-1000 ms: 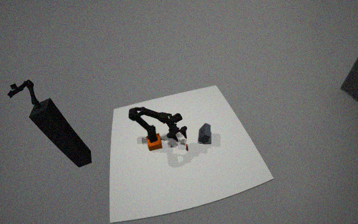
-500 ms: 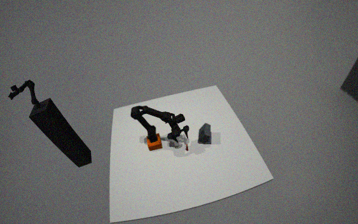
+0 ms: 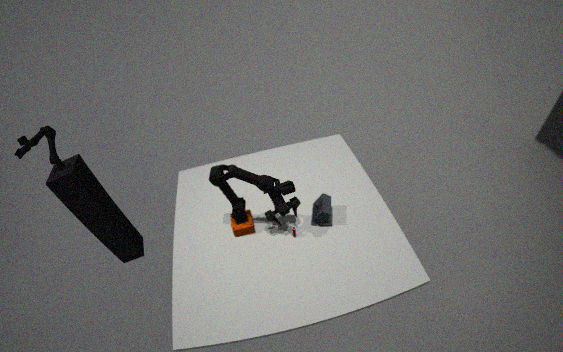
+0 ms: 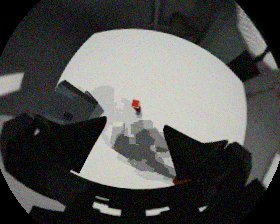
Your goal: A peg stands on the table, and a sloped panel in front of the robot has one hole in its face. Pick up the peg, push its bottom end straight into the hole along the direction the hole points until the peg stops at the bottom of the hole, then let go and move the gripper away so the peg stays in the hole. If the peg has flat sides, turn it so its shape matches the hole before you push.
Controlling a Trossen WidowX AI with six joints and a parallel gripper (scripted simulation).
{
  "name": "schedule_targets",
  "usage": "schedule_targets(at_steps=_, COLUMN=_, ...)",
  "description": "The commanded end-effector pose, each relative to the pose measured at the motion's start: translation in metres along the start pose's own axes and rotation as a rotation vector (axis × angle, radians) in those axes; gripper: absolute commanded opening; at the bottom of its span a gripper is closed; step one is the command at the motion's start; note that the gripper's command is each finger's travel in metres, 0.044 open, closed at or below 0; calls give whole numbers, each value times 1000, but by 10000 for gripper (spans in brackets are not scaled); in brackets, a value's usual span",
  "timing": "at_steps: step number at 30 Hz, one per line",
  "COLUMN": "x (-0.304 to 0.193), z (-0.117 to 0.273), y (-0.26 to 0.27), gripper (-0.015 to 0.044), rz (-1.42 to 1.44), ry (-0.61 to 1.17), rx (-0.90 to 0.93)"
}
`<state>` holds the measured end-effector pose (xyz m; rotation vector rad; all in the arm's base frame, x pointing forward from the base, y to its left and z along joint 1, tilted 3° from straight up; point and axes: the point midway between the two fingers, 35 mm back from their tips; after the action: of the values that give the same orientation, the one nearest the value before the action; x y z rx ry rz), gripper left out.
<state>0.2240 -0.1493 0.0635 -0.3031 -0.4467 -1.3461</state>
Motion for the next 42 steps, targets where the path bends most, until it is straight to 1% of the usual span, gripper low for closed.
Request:
schedule_targets(at_steps=1, x=3, z=-1, y=2, gripper=440, rz=110, ry=32, rx=-6)
schedule_targets(at_steps=22, x=18, z=-7, y=5, gripper=440, rz=572, ry=169, rx=0)
schedule_targets(at_steps=42, x=31, z=-12, y=5, gripper=440, rz=996, ry=296, rx=81)
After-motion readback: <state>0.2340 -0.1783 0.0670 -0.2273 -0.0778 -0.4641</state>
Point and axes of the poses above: the point midway between the two fingers, 35 mm back from their tips, its own z axis back along the fingers, its own y axis across the jaws, x = y × z, and after that the axes turned 12 degrees about z, right-handed
